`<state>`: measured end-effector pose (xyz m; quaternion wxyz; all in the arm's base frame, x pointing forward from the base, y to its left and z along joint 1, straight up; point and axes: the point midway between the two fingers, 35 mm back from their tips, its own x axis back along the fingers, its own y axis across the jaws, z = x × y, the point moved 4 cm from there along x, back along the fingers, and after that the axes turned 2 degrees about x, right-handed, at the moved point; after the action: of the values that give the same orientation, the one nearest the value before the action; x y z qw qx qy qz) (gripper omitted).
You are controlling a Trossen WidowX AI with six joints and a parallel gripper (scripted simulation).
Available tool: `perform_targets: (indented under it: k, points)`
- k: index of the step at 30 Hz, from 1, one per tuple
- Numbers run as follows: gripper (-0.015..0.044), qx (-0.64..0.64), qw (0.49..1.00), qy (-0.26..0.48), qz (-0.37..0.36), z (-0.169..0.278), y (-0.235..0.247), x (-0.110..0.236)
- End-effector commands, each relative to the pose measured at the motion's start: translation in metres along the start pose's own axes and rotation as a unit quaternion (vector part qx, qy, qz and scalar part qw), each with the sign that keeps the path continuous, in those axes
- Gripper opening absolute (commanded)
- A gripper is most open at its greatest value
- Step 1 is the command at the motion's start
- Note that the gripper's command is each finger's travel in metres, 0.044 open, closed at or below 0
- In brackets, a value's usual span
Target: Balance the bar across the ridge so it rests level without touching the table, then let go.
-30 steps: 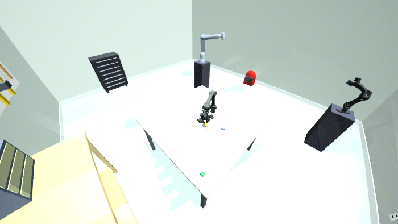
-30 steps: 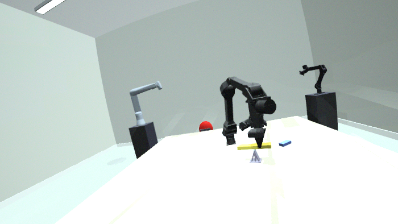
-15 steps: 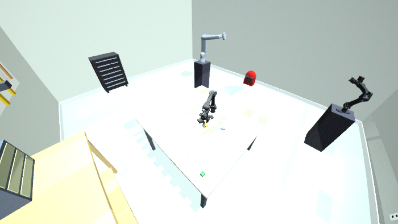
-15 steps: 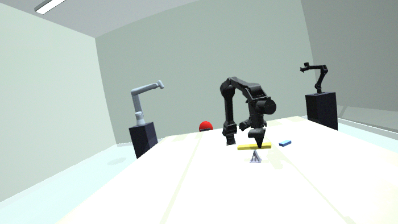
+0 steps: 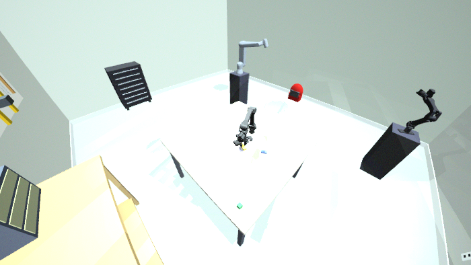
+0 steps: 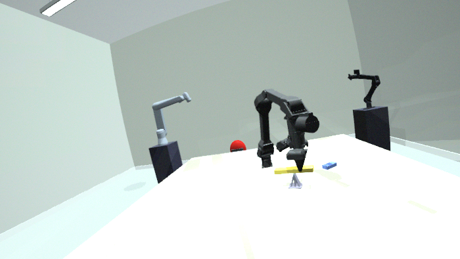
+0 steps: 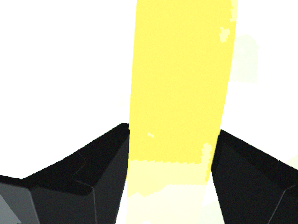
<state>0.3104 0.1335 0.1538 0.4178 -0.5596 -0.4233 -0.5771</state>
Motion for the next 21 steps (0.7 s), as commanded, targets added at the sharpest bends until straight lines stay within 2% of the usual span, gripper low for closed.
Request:
perform_targets:
  k: [1, 21]
  points:
    - [0.0, 0.0, 1.0, 0.001, 0.0, 0.0002, 0.0001, -0.0005]
    - [0.0, 0.0, 1.0, 0.001, 0.0, 0.0001, 0.0001, -0.0022]
